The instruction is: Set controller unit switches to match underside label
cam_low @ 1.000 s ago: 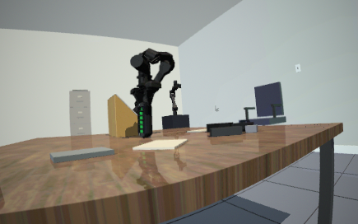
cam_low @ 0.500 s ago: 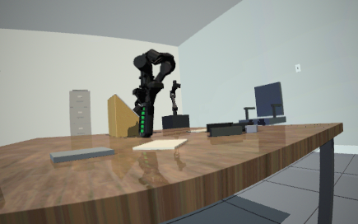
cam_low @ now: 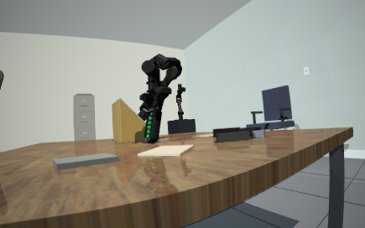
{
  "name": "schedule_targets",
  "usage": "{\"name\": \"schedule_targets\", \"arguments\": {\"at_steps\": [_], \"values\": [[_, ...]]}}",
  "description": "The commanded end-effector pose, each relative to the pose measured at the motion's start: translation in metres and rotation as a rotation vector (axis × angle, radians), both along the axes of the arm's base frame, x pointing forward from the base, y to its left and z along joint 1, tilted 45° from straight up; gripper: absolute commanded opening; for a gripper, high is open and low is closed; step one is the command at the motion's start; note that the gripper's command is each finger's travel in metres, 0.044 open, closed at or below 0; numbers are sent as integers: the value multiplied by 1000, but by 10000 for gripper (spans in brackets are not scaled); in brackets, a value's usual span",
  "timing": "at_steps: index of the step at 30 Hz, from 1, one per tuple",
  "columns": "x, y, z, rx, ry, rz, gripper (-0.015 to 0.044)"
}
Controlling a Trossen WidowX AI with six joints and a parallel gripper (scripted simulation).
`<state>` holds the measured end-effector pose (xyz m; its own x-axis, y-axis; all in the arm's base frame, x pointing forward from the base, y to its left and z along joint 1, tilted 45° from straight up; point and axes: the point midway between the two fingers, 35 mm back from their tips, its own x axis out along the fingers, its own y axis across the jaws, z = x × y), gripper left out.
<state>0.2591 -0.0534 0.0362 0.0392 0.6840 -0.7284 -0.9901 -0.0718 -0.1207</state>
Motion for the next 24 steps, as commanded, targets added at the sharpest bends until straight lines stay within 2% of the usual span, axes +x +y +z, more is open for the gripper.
{"name": "schedule_targets", "arguments": {"at_steps": [1, 24], "values": [[-3, 7, 0, 13, 10, -1, 338], [-5, 23, 9, 14, 11, -1, 338]]}}
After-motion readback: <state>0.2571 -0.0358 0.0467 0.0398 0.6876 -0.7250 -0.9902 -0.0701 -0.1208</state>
